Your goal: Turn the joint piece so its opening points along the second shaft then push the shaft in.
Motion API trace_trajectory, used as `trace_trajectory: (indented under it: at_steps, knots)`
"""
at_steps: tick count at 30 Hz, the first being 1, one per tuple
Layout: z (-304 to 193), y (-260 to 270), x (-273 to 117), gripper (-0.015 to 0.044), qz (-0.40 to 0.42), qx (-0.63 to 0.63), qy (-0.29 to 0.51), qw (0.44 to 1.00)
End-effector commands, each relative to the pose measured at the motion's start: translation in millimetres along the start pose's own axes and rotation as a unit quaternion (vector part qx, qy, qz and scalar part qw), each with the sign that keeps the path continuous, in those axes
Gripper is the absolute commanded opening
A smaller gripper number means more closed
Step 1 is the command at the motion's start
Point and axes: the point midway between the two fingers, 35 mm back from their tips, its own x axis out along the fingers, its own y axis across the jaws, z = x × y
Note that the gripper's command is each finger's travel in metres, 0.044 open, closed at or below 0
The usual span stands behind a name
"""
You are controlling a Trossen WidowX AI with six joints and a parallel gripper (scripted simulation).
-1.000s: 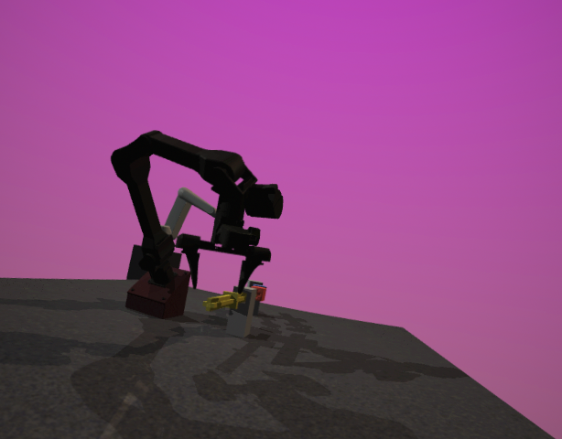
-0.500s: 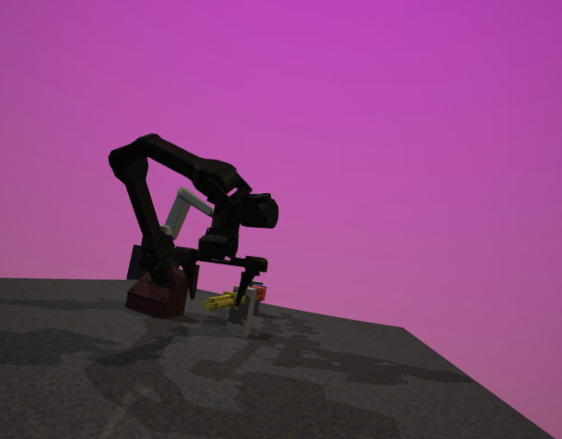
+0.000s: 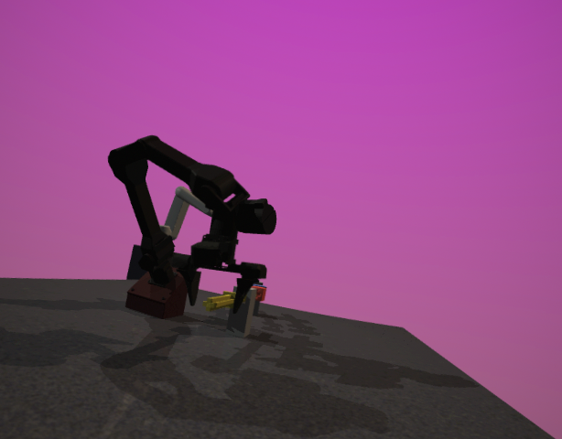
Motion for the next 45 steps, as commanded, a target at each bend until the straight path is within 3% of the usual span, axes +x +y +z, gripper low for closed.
trace_trajectory:
  at_steps: [1,13,26,37,39,45]
  knots:
    - [-2.4,-1.1,6.5,0.044,-0.001,-0.004,0.003,1.0]
    - [-2.4,-1.5,22.5,0.044,-0.001,-0.003,0.002,1.0]
    - [-2.4,-1.5,22.5,0.0102,-0.001,-0.003,0.002,1.0]
    - [-2.4,-1.5,22.5,0.0102,-0.001,-0.003,0.002,1.0]
    - [-2.4,-1.5,22.5,0.0069,-0.001,-0.003,0.002,1.0]
    - [-2.3,-1.5,22.5,0.0067,-0.001,-0.003,0.002,1.0]
